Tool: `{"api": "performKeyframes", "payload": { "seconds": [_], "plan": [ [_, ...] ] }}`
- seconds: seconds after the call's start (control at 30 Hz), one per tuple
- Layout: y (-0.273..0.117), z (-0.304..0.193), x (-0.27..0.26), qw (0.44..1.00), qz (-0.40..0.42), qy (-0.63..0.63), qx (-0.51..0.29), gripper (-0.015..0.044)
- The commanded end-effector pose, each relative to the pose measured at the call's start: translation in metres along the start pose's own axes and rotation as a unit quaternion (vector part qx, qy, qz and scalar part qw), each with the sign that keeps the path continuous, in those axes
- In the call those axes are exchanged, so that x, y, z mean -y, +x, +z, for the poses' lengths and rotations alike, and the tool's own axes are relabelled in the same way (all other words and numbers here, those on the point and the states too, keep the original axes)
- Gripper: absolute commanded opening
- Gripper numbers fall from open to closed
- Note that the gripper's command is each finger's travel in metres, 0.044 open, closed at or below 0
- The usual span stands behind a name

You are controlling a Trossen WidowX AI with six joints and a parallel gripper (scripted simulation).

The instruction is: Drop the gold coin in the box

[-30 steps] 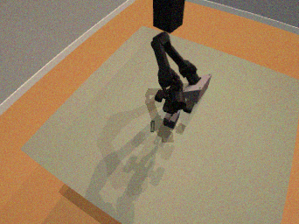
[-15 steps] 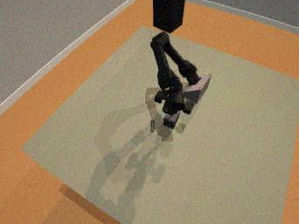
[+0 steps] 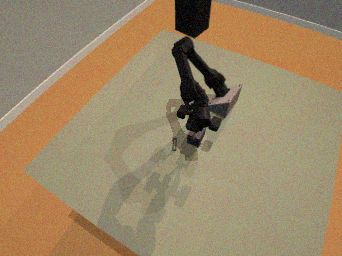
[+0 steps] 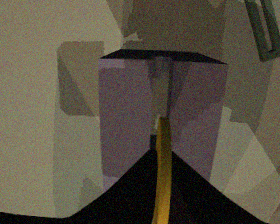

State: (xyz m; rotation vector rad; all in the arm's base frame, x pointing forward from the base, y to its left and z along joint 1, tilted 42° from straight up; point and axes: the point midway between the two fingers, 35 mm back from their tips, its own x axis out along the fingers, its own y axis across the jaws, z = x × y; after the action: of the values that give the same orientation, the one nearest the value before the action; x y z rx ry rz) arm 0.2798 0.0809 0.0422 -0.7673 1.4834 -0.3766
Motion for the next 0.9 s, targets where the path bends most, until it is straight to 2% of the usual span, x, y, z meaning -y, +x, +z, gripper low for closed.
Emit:
{"api": "performKeyframes", "payload": {
  "seconds": [0.0, 0.07, 0.27, 0.57, 0.87],
  "plan": [
    [0.003, 0.000, 0.000, 1.000, -0.002, -0.003, 0.000, 0.0000],
    [0.003, 0.000, 0.000, 1.000, -0.002, -0.003, 0.000, 0.0000],
    [0.001, 0.000, 0.000, 1.000, 0.000, 0.000, 0.000, 0.0157],
    [0.001, 0.000, 0.000, 1.000, 0.000, 0.000, 0.000, 0.0161],
    [-0.019, 0.000, 0.000, 1.000, 0.000, -0.001, -0.001, 0.0397]
  ]
}}
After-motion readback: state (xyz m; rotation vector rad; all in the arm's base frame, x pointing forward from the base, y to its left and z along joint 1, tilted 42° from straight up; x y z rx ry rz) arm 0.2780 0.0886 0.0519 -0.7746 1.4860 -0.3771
